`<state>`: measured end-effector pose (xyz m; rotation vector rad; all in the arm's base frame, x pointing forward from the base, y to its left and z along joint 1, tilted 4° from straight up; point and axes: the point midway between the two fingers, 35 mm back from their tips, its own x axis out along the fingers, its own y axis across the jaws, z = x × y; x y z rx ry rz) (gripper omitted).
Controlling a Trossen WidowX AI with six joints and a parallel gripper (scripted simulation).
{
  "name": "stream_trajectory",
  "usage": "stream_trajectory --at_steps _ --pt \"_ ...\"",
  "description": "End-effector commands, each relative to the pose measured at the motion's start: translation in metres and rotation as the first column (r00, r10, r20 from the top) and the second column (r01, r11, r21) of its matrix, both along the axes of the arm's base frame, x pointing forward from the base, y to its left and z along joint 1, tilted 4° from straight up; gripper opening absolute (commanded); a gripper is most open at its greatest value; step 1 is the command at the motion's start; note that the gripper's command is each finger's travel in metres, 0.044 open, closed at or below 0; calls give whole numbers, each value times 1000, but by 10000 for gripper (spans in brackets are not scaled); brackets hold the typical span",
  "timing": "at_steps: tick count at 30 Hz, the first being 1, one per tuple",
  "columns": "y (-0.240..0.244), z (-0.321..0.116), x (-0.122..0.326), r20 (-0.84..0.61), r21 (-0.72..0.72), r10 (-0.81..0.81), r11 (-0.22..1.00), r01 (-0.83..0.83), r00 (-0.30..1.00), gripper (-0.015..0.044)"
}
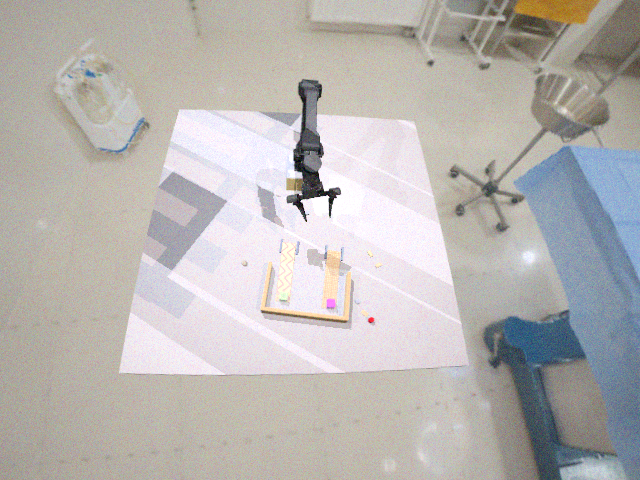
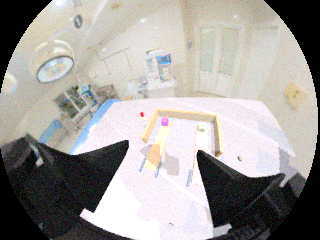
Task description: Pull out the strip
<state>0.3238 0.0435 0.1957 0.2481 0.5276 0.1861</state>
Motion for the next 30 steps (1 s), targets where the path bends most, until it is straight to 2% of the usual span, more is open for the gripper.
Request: stream_trajectory --at_steps 1,24,26,30 --pt "-16 -51 -18 4 -238 -8 971 9 1000 400" --pt "-17 -53 -19 3 -248 -8 969 9 1000 400" --pt "-19 -55 -16 -28 -252 -14 968 7 1000 347" --pt "-32 -70 3 -208 -272 -47 962 -11 977 242"
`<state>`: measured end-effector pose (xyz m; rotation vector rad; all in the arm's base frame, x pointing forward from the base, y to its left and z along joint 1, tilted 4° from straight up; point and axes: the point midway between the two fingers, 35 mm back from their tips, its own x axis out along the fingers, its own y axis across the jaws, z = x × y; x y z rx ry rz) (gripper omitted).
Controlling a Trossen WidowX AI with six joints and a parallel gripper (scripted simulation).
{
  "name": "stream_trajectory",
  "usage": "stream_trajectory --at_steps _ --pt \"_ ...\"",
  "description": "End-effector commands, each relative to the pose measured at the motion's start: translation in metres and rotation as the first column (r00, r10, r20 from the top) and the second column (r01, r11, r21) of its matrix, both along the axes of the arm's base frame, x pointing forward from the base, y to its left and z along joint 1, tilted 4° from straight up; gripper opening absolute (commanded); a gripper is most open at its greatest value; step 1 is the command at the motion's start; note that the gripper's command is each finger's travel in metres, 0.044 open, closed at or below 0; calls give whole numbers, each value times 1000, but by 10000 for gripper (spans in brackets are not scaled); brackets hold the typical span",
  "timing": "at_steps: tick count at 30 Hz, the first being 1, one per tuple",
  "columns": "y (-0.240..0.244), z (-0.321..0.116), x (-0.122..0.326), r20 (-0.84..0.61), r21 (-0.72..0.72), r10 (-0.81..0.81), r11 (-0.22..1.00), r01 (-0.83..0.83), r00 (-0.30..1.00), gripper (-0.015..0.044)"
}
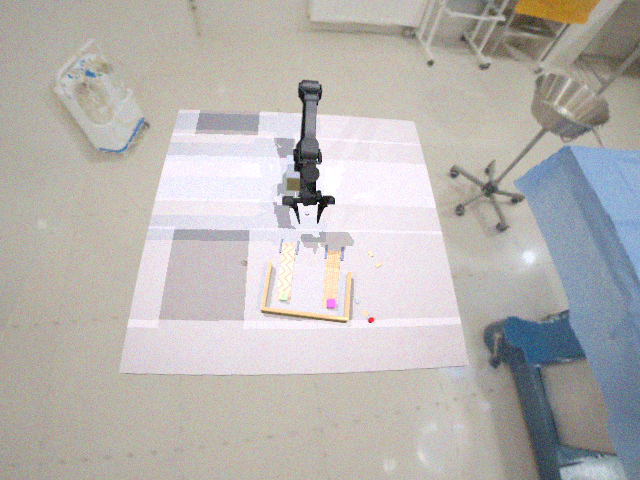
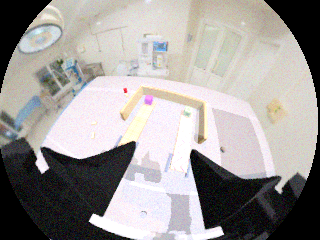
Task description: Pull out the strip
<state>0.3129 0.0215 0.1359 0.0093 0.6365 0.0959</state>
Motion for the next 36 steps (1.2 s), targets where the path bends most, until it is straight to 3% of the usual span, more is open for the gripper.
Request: stream_trajectory --at_steps 1,9,10,16,36 --pt "-13 -15 18 -165 -26 -32 999 28 986 216" --pt "-45 -58 46 -521 -52 -85 996 68 850 6" --pt "-49 -64 48 -561 -53 -90 996 72 823 0" --pt "-68 -99 54 -751 -49 -97 995 92 653 0" --pt "-67 -120 57 -756 -49 -97 995 92 647 0"
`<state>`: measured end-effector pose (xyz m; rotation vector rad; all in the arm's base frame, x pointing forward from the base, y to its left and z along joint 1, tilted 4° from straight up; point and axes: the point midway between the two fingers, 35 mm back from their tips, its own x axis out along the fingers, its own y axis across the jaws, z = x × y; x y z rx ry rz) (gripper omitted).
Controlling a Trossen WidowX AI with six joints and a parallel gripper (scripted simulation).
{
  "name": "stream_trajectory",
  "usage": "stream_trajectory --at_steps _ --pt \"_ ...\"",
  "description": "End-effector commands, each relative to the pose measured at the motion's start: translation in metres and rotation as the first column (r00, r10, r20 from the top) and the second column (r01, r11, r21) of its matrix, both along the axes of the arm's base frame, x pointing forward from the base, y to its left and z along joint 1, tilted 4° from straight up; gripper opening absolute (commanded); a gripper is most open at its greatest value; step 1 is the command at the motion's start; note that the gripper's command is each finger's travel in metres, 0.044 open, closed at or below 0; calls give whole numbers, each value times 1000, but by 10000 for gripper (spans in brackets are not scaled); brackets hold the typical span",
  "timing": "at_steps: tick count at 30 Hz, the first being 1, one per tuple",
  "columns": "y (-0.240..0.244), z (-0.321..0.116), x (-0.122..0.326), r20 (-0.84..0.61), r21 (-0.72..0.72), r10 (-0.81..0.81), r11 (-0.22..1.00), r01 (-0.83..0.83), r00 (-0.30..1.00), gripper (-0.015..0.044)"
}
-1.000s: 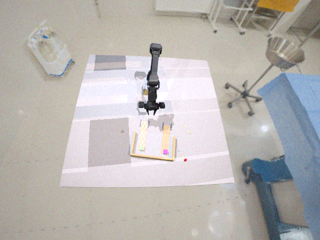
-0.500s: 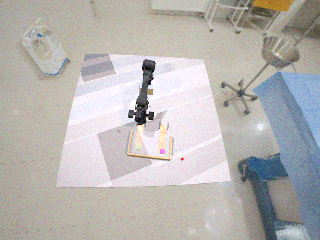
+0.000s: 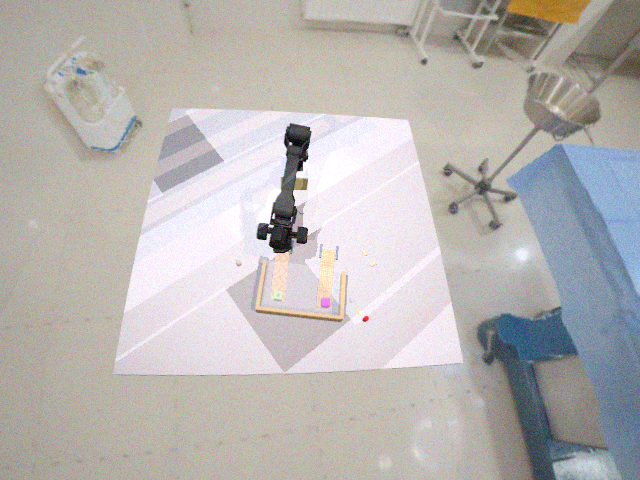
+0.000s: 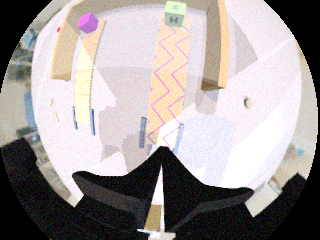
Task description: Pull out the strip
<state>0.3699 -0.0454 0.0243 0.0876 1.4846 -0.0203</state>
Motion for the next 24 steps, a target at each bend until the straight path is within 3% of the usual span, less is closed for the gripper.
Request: stream_trajectory --at_steps 1,24 --pt "0 -11 0 -9 -4 3 1000 -3 1000 0" --pt "4 -48 1 -9 -3 3 1000 -3 1000 0"
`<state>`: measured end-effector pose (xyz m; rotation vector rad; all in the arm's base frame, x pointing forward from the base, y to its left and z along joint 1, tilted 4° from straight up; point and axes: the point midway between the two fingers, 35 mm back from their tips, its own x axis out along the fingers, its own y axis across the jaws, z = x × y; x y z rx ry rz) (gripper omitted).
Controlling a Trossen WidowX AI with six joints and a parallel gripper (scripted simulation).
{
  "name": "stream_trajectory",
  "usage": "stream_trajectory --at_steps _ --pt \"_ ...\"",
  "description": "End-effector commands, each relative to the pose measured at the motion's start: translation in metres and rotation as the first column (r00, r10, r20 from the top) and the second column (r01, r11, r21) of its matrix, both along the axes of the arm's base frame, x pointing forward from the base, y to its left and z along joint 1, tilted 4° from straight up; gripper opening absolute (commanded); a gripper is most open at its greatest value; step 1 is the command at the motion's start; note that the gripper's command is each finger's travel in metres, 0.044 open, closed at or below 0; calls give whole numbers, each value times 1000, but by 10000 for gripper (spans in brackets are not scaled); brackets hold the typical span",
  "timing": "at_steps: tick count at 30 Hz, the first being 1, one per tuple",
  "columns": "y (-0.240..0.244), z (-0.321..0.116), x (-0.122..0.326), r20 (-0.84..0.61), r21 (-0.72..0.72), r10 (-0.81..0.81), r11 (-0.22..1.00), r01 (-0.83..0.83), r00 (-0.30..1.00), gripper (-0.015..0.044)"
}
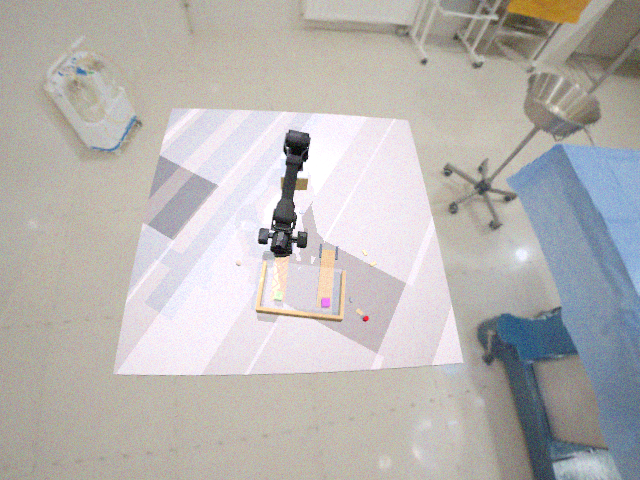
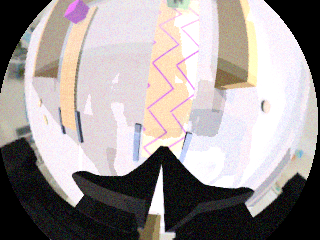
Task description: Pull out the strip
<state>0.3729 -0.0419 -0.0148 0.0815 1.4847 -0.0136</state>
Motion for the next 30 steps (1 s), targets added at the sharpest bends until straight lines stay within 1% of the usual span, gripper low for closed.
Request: stream_trajectory --at_steps 1,7,30 --pt "1 -11 -2 -10 -3 -5 1000 5 1000 0" --pt "2 -19 -2 -10 -3 -5 1000 5 1000 0" --pt "2 -20 -2 -10 -3 -5 1000 5 1000 0"
